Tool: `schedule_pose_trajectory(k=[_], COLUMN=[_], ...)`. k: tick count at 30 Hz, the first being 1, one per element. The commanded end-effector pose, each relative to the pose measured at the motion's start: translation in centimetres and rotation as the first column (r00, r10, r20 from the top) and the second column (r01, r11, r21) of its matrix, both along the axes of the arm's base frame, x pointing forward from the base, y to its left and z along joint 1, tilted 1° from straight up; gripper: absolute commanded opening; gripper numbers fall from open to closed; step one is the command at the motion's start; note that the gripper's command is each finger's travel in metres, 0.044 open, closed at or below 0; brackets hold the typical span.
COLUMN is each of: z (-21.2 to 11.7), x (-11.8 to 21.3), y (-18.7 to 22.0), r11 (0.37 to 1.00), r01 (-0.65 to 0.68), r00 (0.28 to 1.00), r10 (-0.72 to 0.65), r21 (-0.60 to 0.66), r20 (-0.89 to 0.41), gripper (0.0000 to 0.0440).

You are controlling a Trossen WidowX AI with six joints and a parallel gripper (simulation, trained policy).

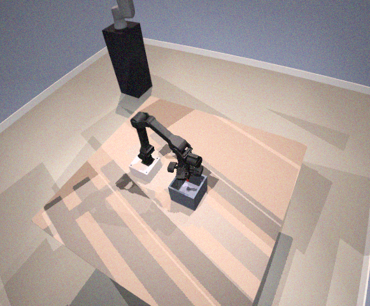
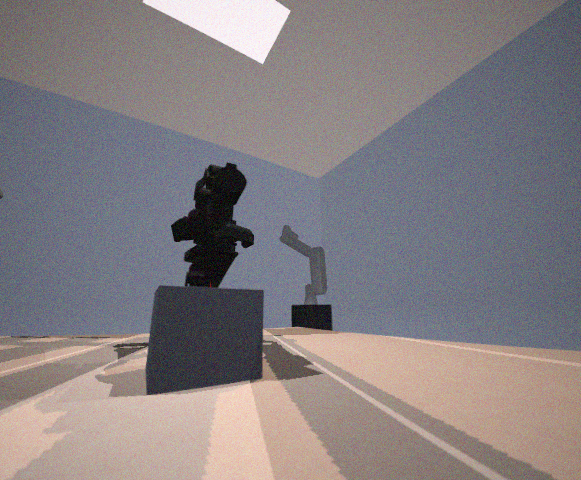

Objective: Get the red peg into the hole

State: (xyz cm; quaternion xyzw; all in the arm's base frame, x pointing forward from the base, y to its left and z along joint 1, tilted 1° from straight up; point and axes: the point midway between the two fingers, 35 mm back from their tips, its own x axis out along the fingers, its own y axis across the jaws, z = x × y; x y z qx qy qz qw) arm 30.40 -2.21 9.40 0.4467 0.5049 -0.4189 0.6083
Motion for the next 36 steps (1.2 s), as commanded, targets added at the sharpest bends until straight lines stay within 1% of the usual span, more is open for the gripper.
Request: schedule_pose_trajectory(k=[1, 18, 25, 28, 33, 34, 36], z=[-1.3, -4.9, -6.3, -6.7, -7.3, -7.4, -7.4], x=[0.0, 1.0, 1.2, 1.2, 1.4, 1.4, 1.4], y=[-0.3, -1.4, -1.6, -1.8, -1.9, -1.9, -1.7], r11=[1.0, 0.998, 0.998, 0.997, 0.996, 0.996, 0.996], r01=[-0.004, -0.039, -0.061, -0.07, -0.083, -0.085, -0.083], r00=[1.0, 0.999, 0.997, 0.996, 0.993, 0.993, 0.992], r10=[0.004, 0.041, 0.063, 0.071, 0.085, 0.086, 0.087], r21=[0.017, 0.04, 0.032, 0.026, 0.022, 0.026, 0.045], r20=[-0.022, -0.036, -0.05, -0.061, -0.082, -0.084, -0.088], gripper=[0.0001, 0.0, 0.0001, 0.0023, 0.0114, 0.012, 0.0114])
